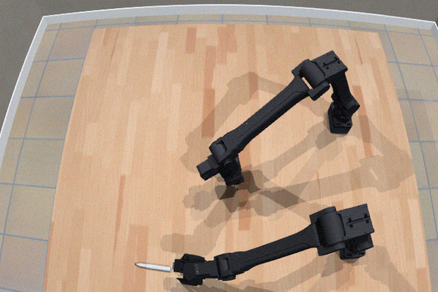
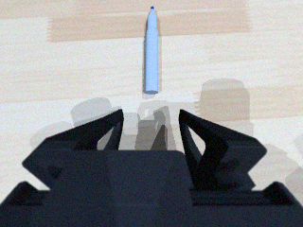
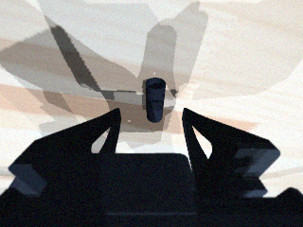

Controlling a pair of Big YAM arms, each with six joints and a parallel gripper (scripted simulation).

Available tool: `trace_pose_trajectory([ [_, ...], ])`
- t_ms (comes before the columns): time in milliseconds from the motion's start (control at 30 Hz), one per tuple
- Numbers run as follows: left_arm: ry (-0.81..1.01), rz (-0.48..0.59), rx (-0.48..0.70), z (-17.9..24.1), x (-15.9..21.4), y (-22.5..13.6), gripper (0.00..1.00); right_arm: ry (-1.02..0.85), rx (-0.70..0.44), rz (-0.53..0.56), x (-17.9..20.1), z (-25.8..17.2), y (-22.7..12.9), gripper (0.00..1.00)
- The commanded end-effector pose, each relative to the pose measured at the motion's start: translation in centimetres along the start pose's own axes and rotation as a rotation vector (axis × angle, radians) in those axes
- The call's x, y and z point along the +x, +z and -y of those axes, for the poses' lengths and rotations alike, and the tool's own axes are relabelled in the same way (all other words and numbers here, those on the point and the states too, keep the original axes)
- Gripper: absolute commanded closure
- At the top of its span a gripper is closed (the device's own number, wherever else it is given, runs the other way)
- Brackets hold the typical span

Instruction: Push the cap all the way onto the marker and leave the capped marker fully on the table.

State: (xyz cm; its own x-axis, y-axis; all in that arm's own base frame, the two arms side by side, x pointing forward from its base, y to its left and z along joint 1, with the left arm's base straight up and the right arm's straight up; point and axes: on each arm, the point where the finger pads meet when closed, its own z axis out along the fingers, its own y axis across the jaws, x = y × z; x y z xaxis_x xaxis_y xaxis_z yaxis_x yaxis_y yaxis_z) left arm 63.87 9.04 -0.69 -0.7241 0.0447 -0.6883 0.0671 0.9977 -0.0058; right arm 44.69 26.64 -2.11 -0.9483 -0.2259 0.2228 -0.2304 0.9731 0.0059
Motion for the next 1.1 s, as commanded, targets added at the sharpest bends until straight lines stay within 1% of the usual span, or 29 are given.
trace_pose_trajectory([
  [0, 0.011, 0.070, -0.003, 0.3, -4.0, 2.2, 0.37, 0.020, -0.025, 0.177, -0.2, -0.2, -2.2, 0.36],
  [67, 0.011, 0.070, -0.003, 0.3, -4.0, 2.2, 0.37, 0.020, -0.025, 0.177, -0.2, -0.2, -2.2, 0.36],
  [400, 0.010, 0.062, -0.008, -0.4, -3.7, 2.5, 0.37, -0.003, -0.015, 0.508, 1.4, -0.7, -2.2, 0.36],
  [500, 0.014, 0.084, -0.012, -0.5, -4.9, 1.6, 0.37, -0.002, -0.014, 0.600, 2.1, -0.7, -2.4, 0.36],
  [567, 0.014, 0.084, -0.012, -0.5, -4.9, 1.6, 0.37, 0.000, -0.014, 0.653, 2.7, -0.6, -2.6, 0.36],
  [633, 0.014, 0.084, -0.012, -0.5, -4.9, 1.6, 0.37, 0.000, -0.014, 0.653, 2.7, -0.6, -2.6, 0.36],
  [767, 0.014, 0.084, -0.012, -0.5, -4.9, 1.6, 0.37, 0.003, -0.013, 0.736, 3.6, -0.4, -2.8, 0.36],
  [833, 0.014, 0.084, -0.012, -0.5, -4.9, 1.6, 0.37, 0.003, -0.011, 0.761, 3.9, -0.3, -2.8, 0.36],
  [900, 0.014, 0.084, -0.012, -0.5, -4.9, 1.6, 0.37, -0.004, -0.007, 0.774, 3.9, -0.3, -2.7, 0.36],
  [967, 0.014, 0.084, -0.012, -0.5, -4.9, 1.6, 0.37, -0.012, 0.007, 0.757, 4.0, -0.1, -1.5, 0.36],
  [1033, 0.014, 0.084, -0.012, -0.5, -4.9, 1.6, 0.37, -0.004, 0.005, 0.768, 2.8, -0.1, -1.7, 0.36],
  [1067, 0.010, 0.067, -0.009, -0.5, -4.3, 2.2, 0.37, 0.000, 0.005, 0.771, 2.3, 0.1, -1.8, 0.36],
])
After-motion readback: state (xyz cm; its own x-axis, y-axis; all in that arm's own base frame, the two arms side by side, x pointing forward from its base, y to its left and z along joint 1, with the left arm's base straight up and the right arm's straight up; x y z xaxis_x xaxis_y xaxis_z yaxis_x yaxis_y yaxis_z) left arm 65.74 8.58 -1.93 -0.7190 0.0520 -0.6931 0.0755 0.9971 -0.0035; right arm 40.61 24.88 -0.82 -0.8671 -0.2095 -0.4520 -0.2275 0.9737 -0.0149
